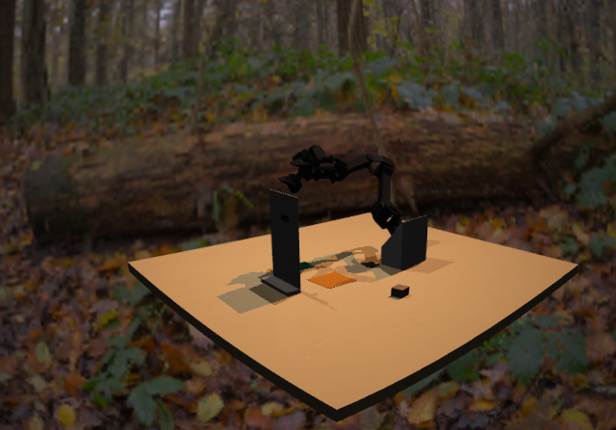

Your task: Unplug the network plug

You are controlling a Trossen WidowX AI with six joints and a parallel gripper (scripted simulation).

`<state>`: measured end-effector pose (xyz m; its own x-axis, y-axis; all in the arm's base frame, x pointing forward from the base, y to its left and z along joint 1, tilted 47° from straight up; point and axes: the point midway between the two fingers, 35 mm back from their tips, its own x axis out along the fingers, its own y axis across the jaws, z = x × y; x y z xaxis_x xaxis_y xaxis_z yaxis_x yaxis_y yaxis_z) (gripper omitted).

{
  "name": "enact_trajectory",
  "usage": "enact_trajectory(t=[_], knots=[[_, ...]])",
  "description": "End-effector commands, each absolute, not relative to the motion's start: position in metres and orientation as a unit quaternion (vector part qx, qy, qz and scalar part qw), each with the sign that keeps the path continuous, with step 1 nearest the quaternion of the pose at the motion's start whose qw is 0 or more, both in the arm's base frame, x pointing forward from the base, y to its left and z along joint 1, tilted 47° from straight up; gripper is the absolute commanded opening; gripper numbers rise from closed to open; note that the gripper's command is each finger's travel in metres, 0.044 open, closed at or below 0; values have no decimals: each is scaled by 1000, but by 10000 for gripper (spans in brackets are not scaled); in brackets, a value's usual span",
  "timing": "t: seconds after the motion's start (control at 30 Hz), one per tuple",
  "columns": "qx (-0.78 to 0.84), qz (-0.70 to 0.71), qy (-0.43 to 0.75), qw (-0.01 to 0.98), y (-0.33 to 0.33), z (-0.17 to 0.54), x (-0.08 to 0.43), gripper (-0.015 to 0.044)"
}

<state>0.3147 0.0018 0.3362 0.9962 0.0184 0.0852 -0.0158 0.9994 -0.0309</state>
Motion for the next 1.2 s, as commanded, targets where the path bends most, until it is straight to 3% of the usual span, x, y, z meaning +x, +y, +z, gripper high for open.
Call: enact_trajectory(t=[0.0, 0.3, 1.17], knots=[[-13, 9, -42, 999, 2, 335, 315, 374], [87, 12, -18, 996, 5, 288, 317, 156], [371, -4, 51, 927, 11, 155, 286, 156]])
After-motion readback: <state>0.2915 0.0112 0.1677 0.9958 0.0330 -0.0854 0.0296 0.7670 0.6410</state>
